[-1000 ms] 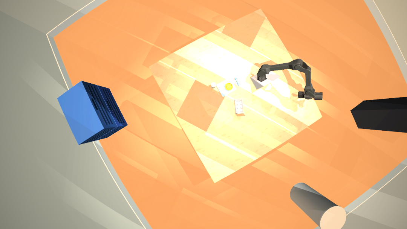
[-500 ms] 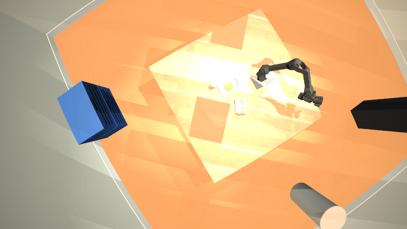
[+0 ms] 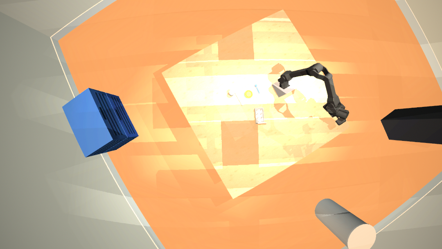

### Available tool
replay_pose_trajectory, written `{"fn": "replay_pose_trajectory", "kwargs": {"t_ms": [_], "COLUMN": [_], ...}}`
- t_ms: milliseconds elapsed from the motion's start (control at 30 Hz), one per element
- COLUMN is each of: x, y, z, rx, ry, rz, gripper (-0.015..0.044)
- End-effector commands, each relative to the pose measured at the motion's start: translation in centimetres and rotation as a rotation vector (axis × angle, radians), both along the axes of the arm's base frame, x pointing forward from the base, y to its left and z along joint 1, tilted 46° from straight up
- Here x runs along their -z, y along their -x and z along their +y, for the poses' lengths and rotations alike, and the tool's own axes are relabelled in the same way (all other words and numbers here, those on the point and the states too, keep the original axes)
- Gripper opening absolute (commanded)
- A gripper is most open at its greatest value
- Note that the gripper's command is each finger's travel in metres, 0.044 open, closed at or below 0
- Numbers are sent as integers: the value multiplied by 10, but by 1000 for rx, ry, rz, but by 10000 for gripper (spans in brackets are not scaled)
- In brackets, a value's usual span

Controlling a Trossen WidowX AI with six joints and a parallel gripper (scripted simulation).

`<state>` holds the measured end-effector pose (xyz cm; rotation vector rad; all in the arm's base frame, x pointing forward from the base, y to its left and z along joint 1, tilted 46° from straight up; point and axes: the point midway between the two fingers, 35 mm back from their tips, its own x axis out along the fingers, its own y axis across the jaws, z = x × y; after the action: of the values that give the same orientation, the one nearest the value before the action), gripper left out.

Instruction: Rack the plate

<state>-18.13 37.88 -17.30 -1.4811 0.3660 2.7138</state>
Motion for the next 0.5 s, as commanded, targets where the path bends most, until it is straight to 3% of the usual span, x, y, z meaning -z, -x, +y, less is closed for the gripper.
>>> {"fn": "replay_pose_trajectory", "kwargs": {"t_ms": [0,467], "x": [-7,-36], "y": [-23,-115], "z": [6,21], "rx": [113,504], "ry": [48,193], "rz": [-54,-235], "gripper": [400,400]}}
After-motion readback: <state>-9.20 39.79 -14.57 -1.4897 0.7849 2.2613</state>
